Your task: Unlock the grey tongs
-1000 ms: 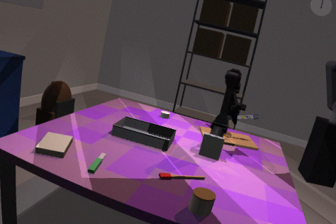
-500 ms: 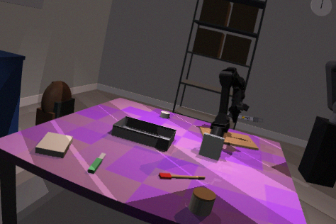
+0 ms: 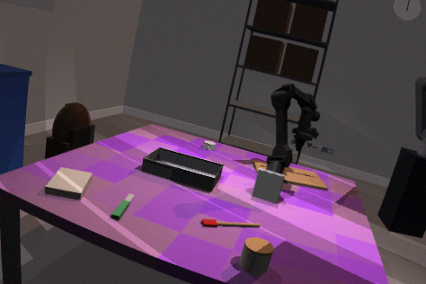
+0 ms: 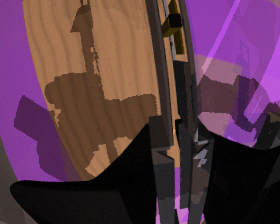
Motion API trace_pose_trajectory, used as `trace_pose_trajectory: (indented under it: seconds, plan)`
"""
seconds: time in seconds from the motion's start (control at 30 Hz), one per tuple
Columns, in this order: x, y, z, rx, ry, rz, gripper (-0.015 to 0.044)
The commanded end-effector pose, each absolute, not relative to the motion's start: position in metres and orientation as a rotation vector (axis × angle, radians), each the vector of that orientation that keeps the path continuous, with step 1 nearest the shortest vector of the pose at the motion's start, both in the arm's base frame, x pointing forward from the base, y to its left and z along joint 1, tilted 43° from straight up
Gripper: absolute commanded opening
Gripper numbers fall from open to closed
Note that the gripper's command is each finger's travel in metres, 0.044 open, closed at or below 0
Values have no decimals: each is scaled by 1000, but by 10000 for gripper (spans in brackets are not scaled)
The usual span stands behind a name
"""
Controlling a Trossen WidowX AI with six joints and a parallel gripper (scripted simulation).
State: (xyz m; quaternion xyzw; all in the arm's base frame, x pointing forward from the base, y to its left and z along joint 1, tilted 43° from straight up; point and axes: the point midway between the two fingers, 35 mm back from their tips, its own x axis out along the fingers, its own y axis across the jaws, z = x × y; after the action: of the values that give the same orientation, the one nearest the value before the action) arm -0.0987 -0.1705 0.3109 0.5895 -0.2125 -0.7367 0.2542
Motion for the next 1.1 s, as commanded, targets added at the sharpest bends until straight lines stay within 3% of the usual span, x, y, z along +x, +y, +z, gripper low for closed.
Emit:
trace_pose_trajectory:
  seconds: [0.0, 1.07]
  plan:
    - [-99, -172, 324, 1539, -586, -1949, -150]
    - [-110, -194, 304, 1538, -584, -1947, -150]
